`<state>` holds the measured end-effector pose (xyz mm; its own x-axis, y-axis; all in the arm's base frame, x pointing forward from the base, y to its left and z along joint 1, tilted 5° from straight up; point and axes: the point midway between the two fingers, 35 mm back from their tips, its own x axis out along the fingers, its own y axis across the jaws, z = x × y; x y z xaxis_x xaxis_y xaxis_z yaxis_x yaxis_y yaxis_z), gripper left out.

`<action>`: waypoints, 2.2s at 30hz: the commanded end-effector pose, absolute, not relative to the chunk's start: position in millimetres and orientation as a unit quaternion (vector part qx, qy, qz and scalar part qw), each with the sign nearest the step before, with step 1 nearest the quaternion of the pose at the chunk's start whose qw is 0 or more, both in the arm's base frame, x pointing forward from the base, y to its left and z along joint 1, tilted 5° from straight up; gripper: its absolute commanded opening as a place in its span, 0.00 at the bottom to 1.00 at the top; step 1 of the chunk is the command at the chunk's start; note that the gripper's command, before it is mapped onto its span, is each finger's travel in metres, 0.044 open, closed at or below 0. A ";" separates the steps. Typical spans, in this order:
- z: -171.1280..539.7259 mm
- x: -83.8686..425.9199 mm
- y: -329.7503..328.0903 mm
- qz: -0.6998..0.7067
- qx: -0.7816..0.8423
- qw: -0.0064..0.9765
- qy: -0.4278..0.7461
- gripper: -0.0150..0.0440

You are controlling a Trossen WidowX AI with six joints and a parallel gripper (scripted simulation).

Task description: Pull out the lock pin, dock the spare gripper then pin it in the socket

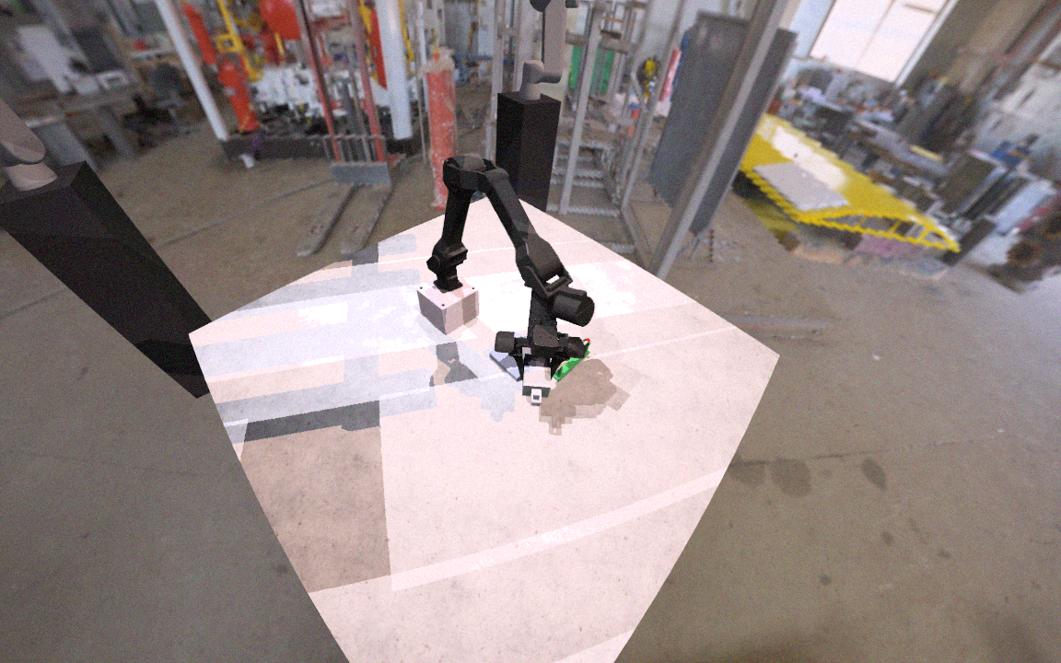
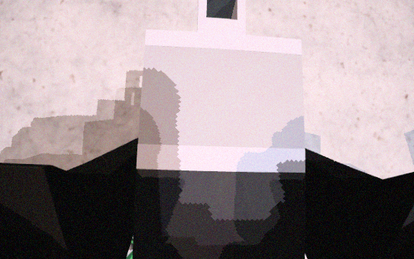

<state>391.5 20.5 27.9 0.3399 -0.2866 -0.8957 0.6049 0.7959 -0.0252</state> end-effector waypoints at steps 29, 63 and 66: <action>18.4 360.1 7.5 -0.244 0.214 0.740 0.589 0.25; 22.2 289.8 -3.2 -0.172 0.374 0.582 0.702 0.25; 24.4 283.3 -3.1 -0.165 0.391 0.565 0.708 0.25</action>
<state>290.7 -4.1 20.9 -0.0462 0.3200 -0.9463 0.7280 0.6594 0.1874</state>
